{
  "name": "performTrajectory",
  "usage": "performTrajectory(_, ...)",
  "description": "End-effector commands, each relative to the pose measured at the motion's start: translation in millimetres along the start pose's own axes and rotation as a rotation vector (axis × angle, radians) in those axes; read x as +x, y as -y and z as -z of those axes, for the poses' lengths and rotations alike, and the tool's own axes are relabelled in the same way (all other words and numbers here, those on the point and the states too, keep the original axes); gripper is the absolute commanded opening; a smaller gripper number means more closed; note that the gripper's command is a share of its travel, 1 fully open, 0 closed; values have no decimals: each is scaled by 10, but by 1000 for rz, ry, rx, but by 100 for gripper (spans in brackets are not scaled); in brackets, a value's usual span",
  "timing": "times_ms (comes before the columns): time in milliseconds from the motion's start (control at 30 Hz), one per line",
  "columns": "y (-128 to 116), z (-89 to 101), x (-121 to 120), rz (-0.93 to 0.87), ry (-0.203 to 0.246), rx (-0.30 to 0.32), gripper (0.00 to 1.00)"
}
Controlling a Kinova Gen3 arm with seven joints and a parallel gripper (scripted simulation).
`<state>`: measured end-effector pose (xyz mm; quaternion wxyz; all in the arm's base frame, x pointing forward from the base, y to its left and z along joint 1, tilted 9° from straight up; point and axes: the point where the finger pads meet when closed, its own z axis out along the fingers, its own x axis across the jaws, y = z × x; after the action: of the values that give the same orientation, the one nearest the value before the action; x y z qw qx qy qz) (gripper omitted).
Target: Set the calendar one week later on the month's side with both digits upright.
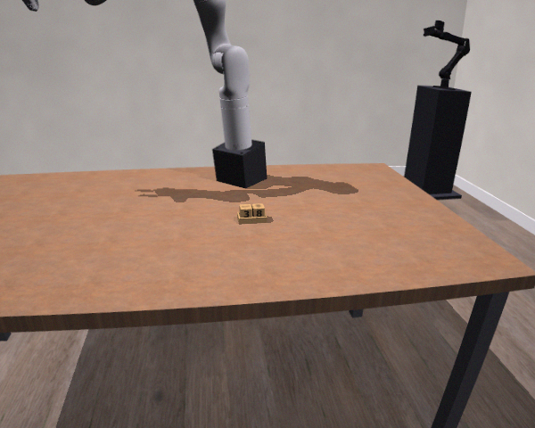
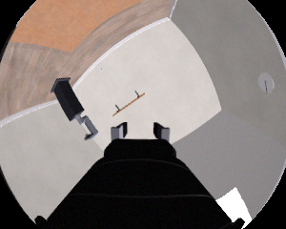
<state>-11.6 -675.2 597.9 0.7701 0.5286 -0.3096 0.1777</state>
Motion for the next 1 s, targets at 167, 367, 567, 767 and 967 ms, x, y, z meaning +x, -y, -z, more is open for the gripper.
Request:
performTrajectory(167, -15, -1, 7, -1, -1, -2, 100)
performTrajectory(367, -15, -1, 7, -1, -1, -2, 100)
performTrajectory(567, -15, -1, 7, -1, -1, -2, 100)
performTrajectory(767, 24, 14, 7, -2, 2, 4, 100)
performTrajectory(967, 206, 87, 5, -7, 18, 36, 100)
